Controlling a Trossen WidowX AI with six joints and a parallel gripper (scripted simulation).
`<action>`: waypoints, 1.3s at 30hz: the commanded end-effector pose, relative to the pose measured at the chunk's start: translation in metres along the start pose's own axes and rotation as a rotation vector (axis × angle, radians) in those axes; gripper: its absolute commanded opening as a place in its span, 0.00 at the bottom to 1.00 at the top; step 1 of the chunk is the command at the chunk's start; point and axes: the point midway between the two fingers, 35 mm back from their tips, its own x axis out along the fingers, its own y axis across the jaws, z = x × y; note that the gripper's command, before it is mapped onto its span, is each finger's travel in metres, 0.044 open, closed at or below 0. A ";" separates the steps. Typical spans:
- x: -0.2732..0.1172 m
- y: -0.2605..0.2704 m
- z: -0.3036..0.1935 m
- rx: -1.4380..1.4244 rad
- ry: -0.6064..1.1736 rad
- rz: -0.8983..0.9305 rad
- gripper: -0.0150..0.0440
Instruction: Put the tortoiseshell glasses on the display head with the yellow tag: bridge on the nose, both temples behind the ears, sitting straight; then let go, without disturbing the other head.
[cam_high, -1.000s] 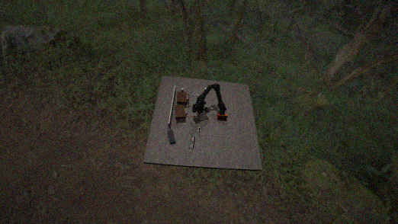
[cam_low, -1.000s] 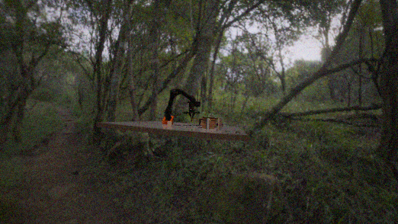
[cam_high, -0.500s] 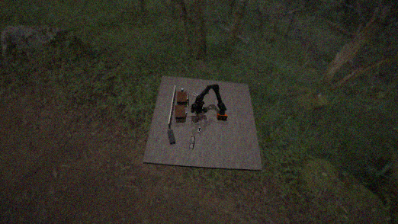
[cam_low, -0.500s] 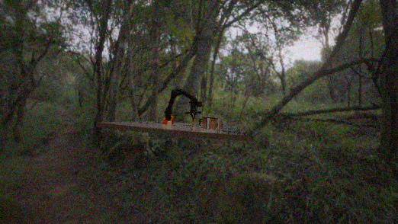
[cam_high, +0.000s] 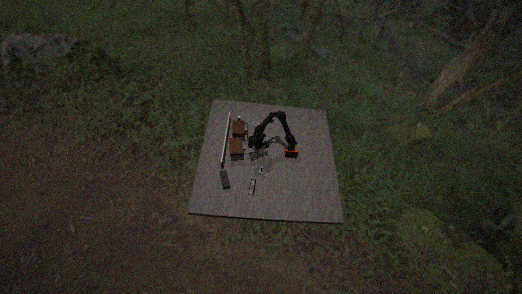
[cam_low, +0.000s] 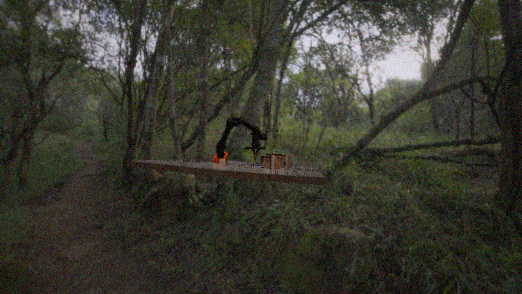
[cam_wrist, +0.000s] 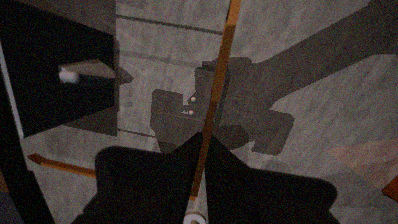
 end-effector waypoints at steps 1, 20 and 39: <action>-0.001 0.008 0.002 0.001 -0.004 0.007 0.25; 0.000 0.033 0.002 0.002 -0.004 0.008 0.25; 0.001 0.058 0.002 0.003 -0.004 0.009 0.25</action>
